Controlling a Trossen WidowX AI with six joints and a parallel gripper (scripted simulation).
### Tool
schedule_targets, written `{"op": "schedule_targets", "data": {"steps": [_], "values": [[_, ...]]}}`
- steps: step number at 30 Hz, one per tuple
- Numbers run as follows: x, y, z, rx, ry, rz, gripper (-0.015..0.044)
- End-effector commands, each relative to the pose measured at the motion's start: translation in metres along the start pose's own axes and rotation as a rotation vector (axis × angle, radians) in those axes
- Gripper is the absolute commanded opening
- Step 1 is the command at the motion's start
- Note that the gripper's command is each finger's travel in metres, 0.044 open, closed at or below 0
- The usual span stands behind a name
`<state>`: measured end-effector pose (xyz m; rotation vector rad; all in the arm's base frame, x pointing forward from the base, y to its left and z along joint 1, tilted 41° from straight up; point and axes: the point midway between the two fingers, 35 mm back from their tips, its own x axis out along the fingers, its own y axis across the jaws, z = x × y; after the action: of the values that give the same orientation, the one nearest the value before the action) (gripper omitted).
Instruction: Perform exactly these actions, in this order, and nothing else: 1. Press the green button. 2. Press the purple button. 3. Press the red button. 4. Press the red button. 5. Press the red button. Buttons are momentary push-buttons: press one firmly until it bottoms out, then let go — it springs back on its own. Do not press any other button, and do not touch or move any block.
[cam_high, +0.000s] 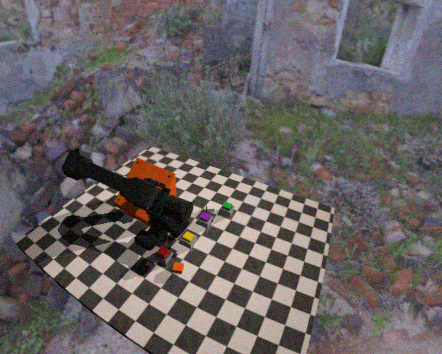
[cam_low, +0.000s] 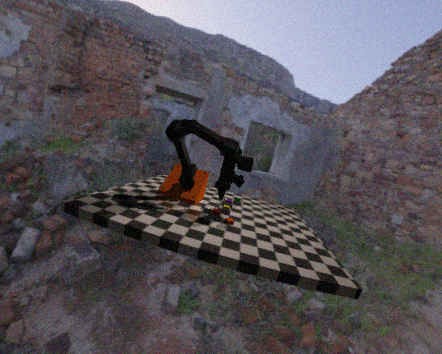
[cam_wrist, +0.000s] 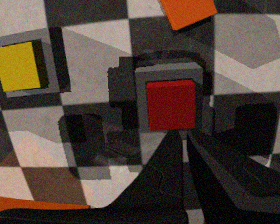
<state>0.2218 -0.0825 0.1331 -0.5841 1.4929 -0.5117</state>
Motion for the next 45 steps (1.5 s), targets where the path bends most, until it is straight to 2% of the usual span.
{"op": "schedule_targets", "data": {"steps": [1,27,45], "values": [[0.027,-0.001,-0.006,-0.007,0.014,-0.009,0.0020],[0.061,-0.002,-0.007,-0.007,0.014,-0.011,0.0020],[0.062,-0.002,-0.007,-0.007,0.014,-0.011,0.0020]]}}
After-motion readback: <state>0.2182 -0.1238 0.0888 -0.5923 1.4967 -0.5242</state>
